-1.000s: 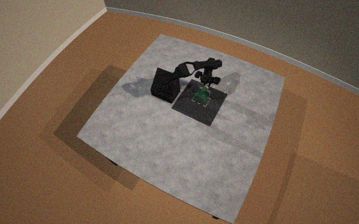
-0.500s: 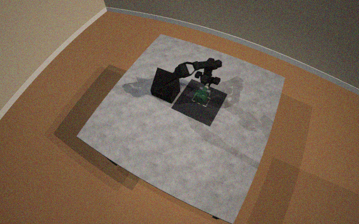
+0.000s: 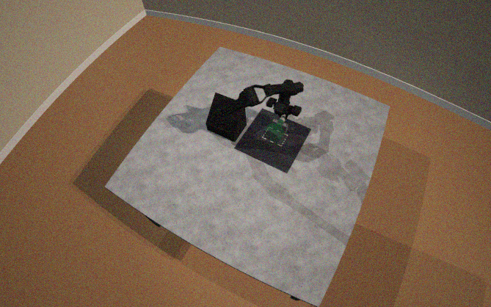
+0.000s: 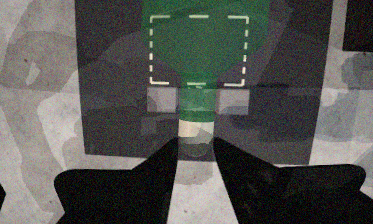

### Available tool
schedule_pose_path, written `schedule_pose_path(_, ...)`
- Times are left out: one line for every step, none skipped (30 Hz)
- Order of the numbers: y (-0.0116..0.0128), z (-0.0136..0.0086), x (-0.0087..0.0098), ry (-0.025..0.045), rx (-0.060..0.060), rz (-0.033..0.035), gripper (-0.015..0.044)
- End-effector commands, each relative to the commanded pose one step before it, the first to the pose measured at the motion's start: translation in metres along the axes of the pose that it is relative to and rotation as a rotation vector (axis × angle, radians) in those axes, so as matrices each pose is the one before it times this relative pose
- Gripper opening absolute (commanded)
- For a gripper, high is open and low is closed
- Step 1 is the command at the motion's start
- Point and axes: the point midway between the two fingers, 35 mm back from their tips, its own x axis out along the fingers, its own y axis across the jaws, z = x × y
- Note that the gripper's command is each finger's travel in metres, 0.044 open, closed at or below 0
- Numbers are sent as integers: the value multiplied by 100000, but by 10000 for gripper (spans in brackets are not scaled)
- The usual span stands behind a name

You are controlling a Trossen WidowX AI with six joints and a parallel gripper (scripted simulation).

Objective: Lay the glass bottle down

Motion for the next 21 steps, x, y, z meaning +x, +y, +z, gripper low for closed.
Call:
schedule_pose_path(-11,11,4,-109,-79,-94,230)
schedule_pose_path(0,0,0,0,0,0,257)
schedule_pose_path(0,0,0,0,0,0,283)
schedule_pose_path(0,0,0,0,0,0,309)
schedule_pose_path(0,0,0,0,0,0,335)
schedule_pose_path(0,0,0,0,0,0,362)
schedule_pose_path(0,0,0,0,0,0,388)
schedule_pose_path(0,0,0,0,0,0,414)
schedule_pose_path(0,0,0,0,0,0,440)
schedule_pose_path(45,41,-235,613,128,-299,440)
schedule_pose_path(87,76,-494,1419,174,-625,440)
schedule_pose_path(99,111,-638,1636,327,-788,440)
schedule_pose_path(109,145,-842,2146,400,-1022,440)
schedule_pose_path(106,191,-1115,2829,479,-1329,440)
schedule_pose_path(70,228,-1353,3413,506,-1577,440)
schedule_pose_path(9,112,-715,1794,235,-819,440)
schedule_pose_path(-4,64,-425,1064,129,-483,440)
schedule_pose_path(-3,23,-156,389,45,-176,440)
schedule_pose_path(-217,7,-99,6,-12,-14,440)
schedule_pose_path(-217,8,-98,3,-12,-14,440)
schedule_pose_path(0,0,0,0,0,0,440)
